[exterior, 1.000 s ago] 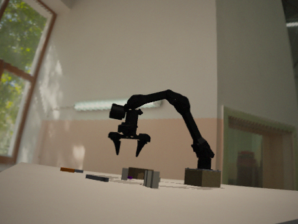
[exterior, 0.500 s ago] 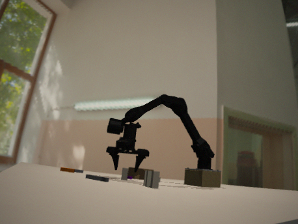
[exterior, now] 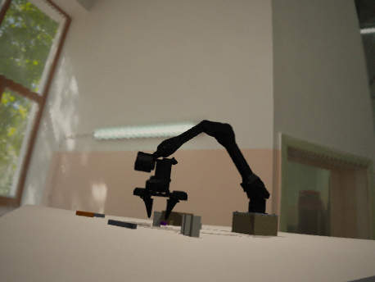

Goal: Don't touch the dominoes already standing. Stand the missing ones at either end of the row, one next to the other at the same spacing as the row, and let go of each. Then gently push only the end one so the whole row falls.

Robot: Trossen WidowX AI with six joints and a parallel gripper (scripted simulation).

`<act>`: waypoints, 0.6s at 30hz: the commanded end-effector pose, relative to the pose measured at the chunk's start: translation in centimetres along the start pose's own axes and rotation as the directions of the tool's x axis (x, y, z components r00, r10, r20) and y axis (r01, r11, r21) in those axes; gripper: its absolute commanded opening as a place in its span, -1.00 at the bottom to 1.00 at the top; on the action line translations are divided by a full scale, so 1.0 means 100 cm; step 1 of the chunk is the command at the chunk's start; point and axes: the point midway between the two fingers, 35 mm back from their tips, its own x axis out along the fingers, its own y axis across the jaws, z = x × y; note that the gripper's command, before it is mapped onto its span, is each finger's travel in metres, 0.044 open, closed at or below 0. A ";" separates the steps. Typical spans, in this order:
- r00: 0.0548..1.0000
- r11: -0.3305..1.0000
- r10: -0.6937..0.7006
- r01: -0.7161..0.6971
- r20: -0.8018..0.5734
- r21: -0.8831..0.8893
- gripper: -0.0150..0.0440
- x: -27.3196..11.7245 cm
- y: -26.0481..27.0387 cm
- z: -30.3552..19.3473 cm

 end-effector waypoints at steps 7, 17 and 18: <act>1.000 1.000 -0.004 0.004 -0.005 -0.005 -0.13 0.001 0.000 -0.001; 0.999 0.999 -0.030 0.030 0.014 0.025 -0.13 -0.021 -0.005 -0.001; 0.999 0.999 -0.030 0.030 0.015 0.025 -0.13 -0.033 -0.006 0.000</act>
